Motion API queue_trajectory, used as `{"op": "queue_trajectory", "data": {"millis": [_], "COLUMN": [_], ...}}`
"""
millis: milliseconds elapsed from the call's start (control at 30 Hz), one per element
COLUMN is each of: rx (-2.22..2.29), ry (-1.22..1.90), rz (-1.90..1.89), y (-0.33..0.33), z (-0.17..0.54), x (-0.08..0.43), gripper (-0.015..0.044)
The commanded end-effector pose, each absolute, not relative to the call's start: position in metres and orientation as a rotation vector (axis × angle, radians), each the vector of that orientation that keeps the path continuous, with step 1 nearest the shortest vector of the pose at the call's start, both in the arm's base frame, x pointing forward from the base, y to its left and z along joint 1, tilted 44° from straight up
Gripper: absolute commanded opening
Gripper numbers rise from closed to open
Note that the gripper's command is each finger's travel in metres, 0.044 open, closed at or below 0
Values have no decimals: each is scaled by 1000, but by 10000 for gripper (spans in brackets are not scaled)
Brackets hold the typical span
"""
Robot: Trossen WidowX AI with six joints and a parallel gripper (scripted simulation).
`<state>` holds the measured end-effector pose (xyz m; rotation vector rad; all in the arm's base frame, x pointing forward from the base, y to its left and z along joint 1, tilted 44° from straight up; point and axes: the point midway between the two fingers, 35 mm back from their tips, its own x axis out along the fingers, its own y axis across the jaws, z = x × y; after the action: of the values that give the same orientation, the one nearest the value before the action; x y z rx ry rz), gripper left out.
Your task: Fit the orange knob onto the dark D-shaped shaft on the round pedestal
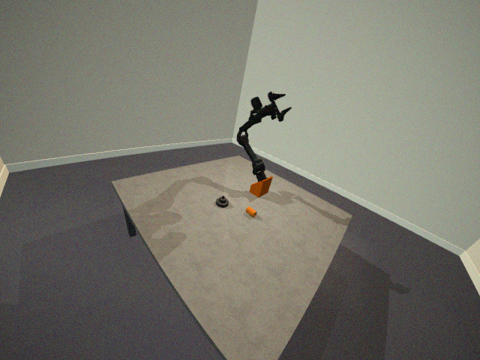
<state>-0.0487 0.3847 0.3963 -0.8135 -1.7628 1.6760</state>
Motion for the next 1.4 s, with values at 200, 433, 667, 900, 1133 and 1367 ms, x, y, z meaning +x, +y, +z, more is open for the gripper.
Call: {"op": "queue_trajectory", "data": {"millis": [200, 433, 667, 900, 1133, 1367], "rx": [-1133, -1311, -1477, -1684, -1932, -1932], "ry": [-762, -25, 685, 1330, 1712, 1712], "rz": [1850, 1754, 1472, 1006, 557, 557], "y": [450, 435, 363, 244, 142, 142], "z": [250, 128, 15, -65, -90, -90], "x": [68, 145, 205, 240, 251, 251], "gripper": [440, 440, 440, 440, 440, 440]}}
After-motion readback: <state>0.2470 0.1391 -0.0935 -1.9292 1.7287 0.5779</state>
